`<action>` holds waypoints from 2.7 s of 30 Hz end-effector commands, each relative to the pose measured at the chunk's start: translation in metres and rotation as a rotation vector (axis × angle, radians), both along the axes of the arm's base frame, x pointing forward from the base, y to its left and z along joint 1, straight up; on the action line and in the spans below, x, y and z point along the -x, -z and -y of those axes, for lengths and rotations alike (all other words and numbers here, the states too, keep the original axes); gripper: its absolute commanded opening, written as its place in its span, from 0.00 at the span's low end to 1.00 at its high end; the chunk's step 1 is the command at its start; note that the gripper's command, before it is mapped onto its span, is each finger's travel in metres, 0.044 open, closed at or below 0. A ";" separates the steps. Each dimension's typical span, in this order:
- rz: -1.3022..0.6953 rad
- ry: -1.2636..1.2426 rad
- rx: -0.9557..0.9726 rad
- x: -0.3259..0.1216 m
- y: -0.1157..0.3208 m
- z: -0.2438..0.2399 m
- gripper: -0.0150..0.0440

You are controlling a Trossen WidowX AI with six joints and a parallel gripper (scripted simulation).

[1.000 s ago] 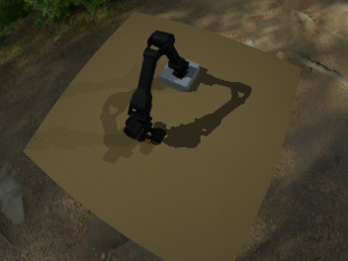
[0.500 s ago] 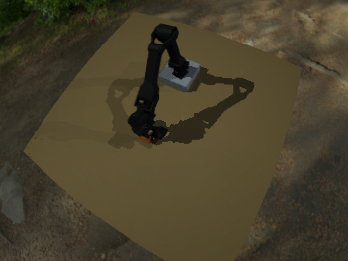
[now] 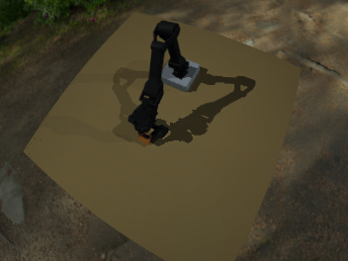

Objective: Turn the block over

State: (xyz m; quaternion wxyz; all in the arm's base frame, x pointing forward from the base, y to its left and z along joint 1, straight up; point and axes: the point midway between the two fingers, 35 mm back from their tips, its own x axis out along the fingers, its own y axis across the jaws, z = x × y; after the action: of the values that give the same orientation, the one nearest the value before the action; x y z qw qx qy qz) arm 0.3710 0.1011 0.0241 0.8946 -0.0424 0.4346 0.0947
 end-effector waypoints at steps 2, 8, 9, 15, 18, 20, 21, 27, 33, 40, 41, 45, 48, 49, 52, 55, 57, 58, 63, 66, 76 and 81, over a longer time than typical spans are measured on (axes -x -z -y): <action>0.052 0.002 -0.006 -0.004 0.013 -0.001 0.25; 0.137 0.002 -0.023 -0.010 0.023 -0.002 0.25; 0.151 0.001 -0.026 -0.010 0.025 -0.002 0.25; 0.235 0.001 -0.043 -0.012 0.032 -0.003 0.25; 0.277 0.002 -0.052 -0.011 0.034 -0.003 0.25; 0.305 0.002 -0.058 -0.010 0.035 -0.003 0.25; 0.319 0.002 -0.061 -0.010 0.036 -0.002 0.25; 0.402 0.003 -0.079 -0.005 0.036 -0.001 0.25; 0.485 0.005 -0.097 0.003 0.032 0.001 0.25; 0.536 0.007 -0.108 0.009 0.029 0.003 0.25; 0.542 0.007 -0.109 0.009 0.028 0.003 0.25; 0.560 0.007 -0.113 0.009 0.026 0.003 0.25; 0.560 0.007 -0.113 0.009 0.026 0.003 0.25; 0.560 0.007 -0.113 0.009 0.026 0.003 0.25; 0.560 0.007 -0.113 0.009 0.026 0.003 0.25; 0.560 0.007 -0.113 0.009 0.026 0.003 0.25; 0.560 0.007 -0.113 0.009 0.026 0.003 0.30; 0.560 0.007 -0.113 0.009 0.026 0.003 0.34; 0.560 0.007 -0.113 0.009 0.026 0.003 0.57; 0.560 0.007 -0.113 0.009 0.026 0.003 0.70; 0.560 0.007 -0.113 0.009 0.026 0.003 1.00; 0.560 0.007 -0.113 0.009 0.026 0.003 1.00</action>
State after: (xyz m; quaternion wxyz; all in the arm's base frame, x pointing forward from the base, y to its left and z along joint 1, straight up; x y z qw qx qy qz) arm 0.3621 0.0986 -0.0019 0.9810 -0.0132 0.1647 0.1021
